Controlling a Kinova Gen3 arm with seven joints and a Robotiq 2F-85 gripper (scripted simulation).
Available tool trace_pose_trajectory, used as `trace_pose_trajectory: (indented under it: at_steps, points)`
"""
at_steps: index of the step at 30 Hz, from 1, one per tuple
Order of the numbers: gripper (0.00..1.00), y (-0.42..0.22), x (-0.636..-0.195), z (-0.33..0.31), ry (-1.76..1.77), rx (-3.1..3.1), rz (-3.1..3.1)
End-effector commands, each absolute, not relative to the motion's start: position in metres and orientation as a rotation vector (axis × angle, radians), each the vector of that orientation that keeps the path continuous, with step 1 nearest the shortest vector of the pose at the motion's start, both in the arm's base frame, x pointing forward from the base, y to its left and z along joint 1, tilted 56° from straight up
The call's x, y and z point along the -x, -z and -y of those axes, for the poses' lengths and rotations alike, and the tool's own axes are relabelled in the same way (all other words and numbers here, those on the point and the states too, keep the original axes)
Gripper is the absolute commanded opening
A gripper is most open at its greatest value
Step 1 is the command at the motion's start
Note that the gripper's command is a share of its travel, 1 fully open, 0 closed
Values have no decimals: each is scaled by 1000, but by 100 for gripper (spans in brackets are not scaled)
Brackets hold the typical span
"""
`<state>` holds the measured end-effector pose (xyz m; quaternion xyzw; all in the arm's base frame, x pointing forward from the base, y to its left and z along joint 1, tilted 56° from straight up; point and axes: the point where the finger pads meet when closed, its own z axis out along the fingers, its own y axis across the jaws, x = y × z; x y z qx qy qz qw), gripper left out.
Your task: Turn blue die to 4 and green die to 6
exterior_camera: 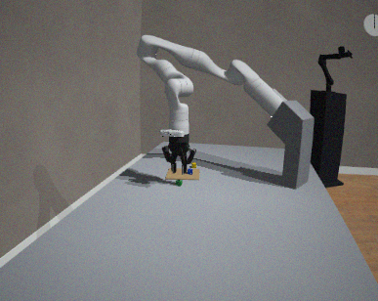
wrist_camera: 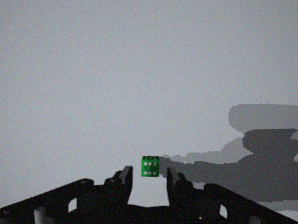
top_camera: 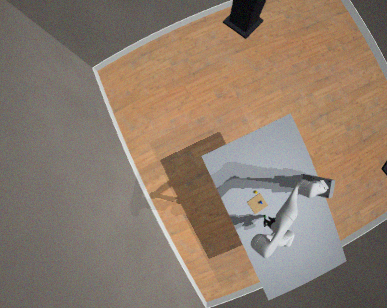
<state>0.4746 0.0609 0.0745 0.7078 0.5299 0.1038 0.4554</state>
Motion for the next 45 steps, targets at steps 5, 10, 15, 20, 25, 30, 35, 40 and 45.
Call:
trace_pose_trajectory:
  at_steps: [5, 10, 15, 20, 25, 30, 35, 40, 45]
  points:
    - [35, -69, -480, -55, -252, -1747, -1306]
    - [35, -66, -484, -52, -252, -1747, -1306]
    - [35, -65, -485, -51, -252, -1747, -1306]
    - [35, -63, -487, -50, -252, -1747, -1306]
    - [35, -63, -487, -50, -252, -1747, -1306]
    - [35, -63, -487, -50, -252, -1747, -1306]
    - [35, -63, -487, -50, -252, -1747, -1306]
    - [35, -63, -487, -50, -252, -1747, -1306]
    - [35, -63, -487, -50, -252, -1747, -1306]
